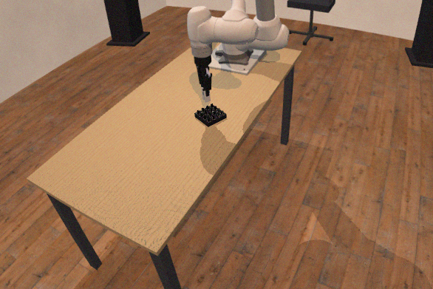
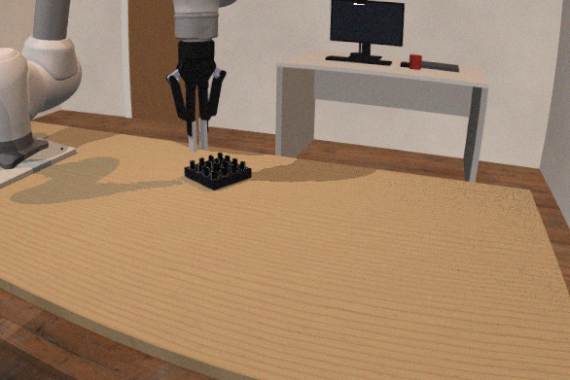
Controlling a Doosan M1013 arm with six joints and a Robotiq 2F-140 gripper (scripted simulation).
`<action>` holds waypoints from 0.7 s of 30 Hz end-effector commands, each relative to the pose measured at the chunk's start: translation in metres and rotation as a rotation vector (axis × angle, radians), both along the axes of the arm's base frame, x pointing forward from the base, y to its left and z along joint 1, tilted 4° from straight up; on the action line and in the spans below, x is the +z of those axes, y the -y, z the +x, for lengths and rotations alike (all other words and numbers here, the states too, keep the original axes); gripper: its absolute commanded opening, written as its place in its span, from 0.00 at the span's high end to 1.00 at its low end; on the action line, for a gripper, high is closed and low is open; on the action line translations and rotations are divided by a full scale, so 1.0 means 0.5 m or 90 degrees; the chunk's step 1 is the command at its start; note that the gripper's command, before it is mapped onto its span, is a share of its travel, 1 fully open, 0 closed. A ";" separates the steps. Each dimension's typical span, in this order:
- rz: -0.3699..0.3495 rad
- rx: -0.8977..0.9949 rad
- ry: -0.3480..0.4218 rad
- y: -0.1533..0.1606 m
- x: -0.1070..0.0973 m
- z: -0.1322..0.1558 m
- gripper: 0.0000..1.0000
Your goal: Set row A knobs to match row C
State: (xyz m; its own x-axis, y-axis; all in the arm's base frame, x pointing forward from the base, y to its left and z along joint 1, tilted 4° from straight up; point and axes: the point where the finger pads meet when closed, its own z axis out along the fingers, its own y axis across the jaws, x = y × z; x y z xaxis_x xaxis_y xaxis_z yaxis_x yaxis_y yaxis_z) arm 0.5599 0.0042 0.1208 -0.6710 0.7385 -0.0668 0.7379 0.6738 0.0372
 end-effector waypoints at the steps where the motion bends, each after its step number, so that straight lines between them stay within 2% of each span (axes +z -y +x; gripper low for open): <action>1: 0.000 0.000 0.000 0.000 -0.010 0.001 0.88; 21: 0.000 0.000 0.000 0.000 -0.052 0.004 0.88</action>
State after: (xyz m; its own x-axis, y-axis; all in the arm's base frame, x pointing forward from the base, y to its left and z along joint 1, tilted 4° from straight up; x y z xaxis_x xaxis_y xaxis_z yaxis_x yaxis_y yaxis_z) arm 0.5617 0.0043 0.0960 -0.6710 0.7385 -0.0669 0.7379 0.6738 0.0372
